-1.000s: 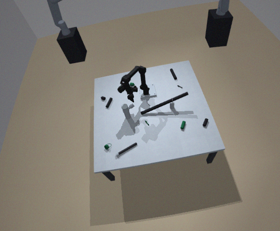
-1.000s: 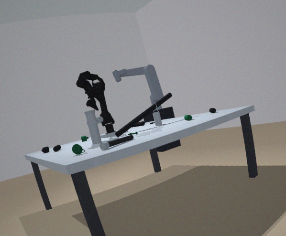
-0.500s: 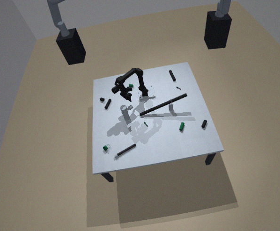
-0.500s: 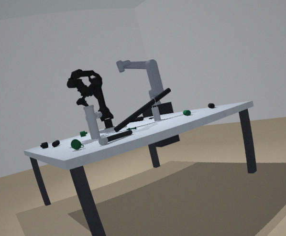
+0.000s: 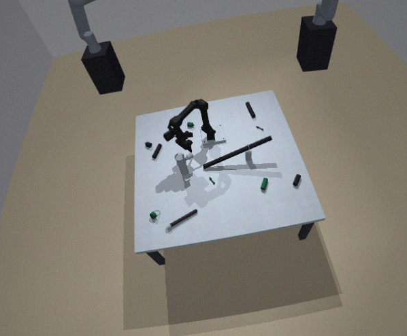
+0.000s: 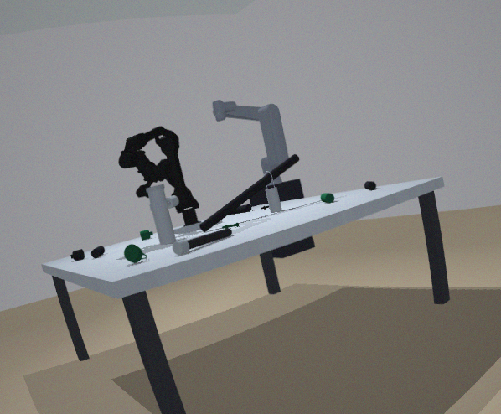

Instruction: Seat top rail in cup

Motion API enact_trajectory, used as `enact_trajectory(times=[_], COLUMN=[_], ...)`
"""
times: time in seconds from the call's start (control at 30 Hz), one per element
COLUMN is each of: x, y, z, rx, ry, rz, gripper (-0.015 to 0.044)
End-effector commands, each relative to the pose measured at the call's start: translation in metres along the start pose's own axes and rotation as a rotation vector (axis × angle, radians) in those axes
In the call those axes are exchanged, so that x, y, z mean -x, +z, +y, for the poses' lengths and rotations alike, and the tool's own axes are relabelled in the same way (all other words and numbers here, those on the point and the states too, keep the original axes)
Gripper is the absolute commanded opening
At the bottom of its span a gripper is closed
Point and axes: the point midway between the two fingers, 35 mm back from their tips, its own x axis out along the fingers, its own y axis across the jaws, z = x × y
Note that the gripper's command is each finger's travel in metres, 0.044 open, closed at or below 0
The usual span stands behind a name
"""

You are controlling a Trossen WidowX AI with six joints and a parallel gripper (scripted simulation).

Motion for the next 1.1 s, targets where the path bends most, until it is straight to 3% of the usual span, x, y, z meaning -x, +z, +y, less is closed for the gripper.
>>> enact_trajectory(times=[0.0, 1.07], x=[-0.004, -0.055], y=[0.001, -0.001], z=[0.001, 0.0], rx=[0.007, 0.007], ry=[-0.004, -0.006], rz=[0.006, 0.006], gripper=[0.044, 0.044])
